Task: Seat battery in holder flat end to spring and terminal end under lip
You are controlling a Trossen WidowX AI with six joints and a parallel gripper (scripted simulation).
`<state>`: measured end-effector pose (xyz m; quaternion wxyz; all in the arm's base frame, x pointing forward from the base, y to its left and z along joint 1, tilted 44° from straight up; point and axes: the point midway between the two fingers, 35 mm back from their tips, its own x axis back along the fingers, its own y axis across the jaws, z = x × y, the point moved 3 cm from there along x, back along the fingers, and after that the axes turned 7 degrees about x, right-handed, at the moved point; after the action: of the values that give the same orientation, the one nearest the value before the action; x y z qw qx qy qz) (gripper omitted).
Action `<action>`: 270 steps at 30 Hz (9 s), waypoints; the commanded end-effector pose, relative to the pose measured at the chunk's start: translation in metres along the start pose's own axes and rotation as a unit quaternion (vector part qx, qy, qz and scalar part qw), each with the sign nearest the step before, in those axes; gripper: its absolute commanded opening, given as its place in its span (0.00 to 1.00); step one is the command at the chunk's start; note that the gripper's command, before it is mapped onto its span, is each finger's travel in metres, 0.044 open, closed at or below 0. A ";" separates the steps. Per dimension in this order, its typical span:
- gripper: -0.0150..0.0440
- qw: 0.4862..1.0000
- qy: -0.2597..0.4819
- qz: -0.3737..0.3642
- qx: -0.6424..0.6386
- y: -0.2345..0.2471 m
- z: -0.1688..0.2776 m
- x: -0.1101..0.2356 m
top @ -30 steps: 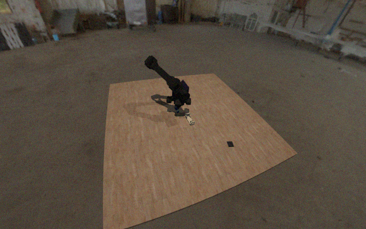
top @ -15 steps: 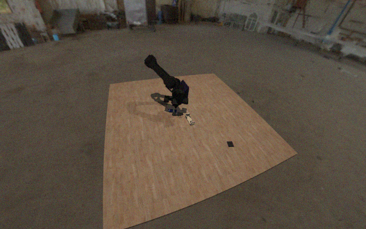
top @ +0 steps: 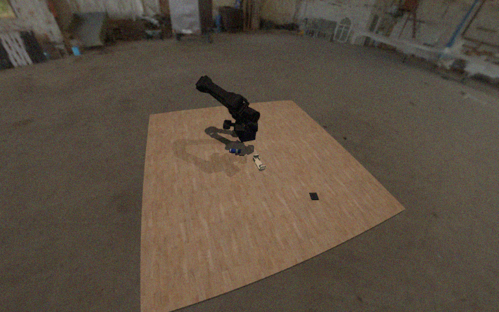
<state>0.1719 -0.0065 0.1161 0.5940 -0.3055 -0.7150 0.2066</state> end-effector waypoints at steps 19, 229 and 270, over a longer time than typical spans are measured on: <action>0.65 0.962 0.004 -0.006 0.273 -0.009 0.001 -0.020; 0.40 0.947 0.256 0.021 0.194 0.114 -0.117 -0.094; 0.40 0.946 0.257 0.023 0.194 0.120 -0.138 -0.097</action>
<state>0.3348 0.0049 -0.0032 0.8044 -0.2423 -0.4696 0.2714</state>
